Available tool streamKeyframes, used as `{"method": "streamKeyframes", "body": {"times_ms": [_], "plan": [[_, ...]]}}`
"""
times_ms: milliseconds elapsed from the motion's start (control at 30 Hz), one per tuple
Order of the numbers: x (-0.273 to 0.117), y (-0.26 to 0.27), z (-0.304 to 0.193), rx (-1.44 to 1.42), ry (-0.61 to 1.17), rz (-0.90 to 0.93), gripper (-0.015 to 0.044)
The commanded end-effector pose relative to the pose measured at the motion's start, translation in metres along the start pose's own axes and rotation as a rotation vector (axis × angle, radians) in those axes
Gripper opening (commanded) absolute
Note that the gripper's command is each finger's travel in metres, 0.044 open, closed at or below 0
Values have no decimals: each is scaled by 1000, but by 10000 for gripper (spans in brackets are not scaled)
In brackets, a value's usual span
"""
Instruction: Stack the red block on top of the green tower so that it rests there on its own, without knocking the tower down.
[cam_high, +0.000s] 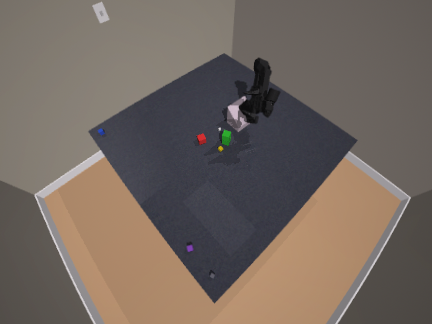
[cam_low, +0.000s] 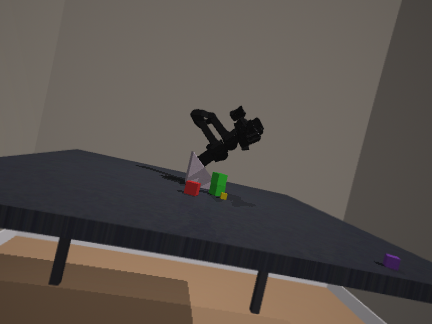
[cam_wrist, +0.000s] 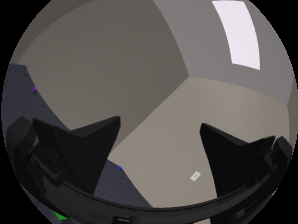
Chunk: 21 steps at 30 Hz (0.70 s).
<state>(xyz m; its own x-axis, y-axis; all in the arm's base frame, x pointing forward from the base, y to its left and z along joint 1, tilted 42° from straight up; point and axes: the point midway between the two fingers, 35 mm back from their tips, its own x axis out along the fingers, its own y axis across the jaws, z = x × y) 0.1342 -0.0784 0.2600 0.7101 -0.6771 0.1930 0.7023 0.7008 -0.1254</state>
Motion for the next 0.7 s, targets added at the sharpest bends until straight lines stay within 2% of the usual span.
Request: {"method": "streamKeyframes", "body": {"times_ms": [0,33,367,667], "plan": [[0,0,1,-5,-3,0,426],[1,2,4,-18,-11,0,440],[19,42,45,-285,-127,55,440],[43,93,55,-501,-139,186,440]]}}
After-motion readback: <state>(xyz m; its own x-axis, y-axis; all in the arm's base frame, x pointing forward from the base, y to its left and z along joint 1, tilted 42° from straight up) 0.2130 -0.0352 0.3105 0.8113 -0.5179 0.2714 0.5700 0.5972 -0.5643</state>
